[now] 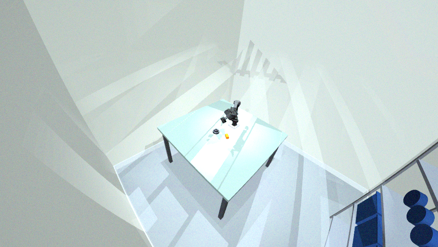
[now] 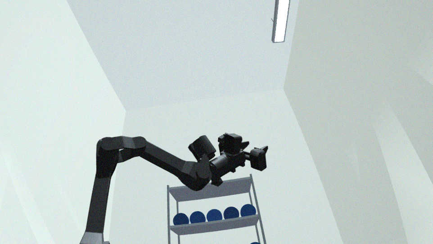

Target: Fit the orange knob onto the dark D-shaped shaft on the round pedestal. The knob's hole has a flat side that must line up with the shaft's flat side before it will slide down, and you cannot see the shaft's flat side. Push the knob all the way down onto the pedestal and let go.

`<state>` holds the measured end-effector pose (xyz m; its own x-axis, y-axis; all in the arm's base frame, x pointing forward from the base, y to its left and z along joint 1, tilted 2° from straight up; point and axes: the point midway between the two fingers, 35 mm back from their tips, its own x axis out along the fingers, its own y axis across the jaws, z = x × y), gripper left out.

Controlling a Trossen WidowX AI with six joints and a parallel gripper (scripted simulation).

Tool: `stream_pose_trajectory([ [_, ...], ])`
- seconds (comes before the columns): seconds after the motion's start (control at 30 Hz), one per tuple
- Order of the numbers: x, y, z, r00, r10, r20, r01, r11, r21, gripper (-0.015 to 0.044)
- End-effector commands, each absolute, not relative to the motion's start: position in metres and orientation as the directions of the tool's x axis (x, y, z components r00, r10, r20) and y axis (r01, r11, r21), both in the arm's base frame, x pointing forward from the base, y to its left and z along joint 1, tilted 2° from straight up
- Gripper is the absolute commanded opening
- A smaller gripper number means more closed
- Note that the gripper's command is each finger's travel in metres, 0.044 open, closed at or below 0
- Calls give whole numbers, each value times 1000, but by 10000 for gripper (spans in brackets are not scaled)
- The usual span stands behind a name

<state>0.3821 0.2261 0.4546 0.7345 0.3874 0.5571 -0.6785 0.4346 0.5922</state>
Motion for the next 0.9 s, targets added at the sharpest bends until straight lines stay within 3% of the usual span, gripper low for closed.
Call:
stream_pose_trajectory([
  [0.0,384,227,452,742,391,544,-670,430,605,426],
  [0.07,399,236,429,797,418,436,-591,392,705,440],
  [0.2,430,254,349,889,454,67,-228,310,923,440],
  [0.37,434,256,275,866,421,-272,175,254,951,440],
  [0.6,409,238,189,696,287,-659,649,142,747,440],
  [0.87,354,201,127,374,49,-926,925,-85,369,440],
])
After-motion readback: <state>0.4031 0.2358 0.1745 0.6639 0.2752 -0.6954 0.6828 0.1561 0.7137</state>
